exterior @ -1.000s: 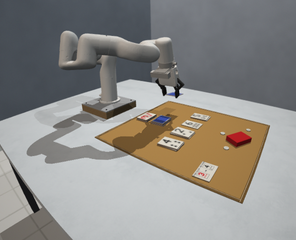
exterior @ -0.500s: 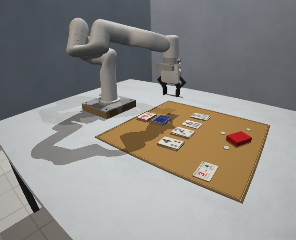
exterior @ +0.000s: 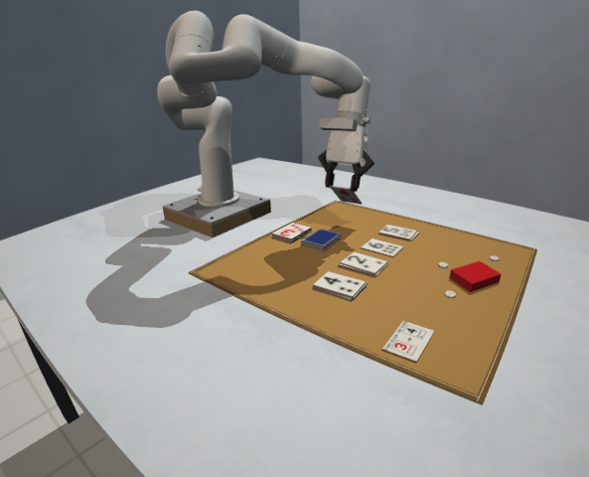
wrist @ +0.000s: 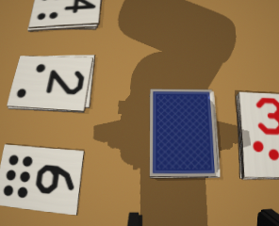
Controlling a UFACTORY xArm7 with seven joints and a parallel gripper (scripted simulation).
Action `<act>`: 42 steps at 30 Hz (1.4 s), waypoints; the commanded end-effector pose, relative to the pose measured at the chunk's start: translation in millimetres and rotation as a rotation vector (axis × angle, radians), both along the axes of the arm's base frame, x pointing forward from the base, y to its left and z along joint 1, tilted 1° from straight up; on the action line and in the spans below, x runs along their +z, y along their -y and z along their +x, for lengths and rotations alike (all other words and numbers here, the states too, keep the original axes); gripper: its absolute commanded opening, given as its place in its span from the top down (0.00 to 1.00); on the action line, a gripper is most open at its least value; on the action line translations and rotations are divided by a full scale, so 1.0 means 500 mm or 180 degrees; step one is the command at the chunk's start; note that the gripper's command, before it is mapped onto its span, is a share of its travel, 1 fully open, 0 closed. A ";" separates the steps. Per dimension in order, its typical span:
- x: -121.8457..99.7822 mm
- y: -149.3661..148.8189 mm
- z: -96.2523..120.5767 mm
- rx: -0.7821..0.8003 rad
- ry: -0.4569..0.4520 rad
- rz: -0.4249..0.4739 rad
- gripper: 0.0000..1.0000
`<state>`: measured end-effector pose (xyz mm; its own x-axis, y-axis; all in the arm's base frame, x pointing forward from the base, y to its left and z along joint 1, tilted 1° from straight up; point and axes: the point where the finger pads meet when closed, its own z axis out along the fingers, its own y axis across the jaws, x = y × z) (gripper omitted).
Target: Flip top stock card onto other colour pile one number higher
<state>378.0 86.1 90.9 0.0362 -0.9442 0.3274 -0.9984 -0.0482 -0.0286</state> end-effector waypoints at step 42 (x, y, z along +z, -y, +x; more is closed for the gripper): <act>-0.026 -0.021 -0.001 -0.0066 0.0112 -0.2930 0.26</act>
<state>376.5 95.8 78.7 0.0034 -0.3773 0.9261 -0.9983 -0.0556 -0.0190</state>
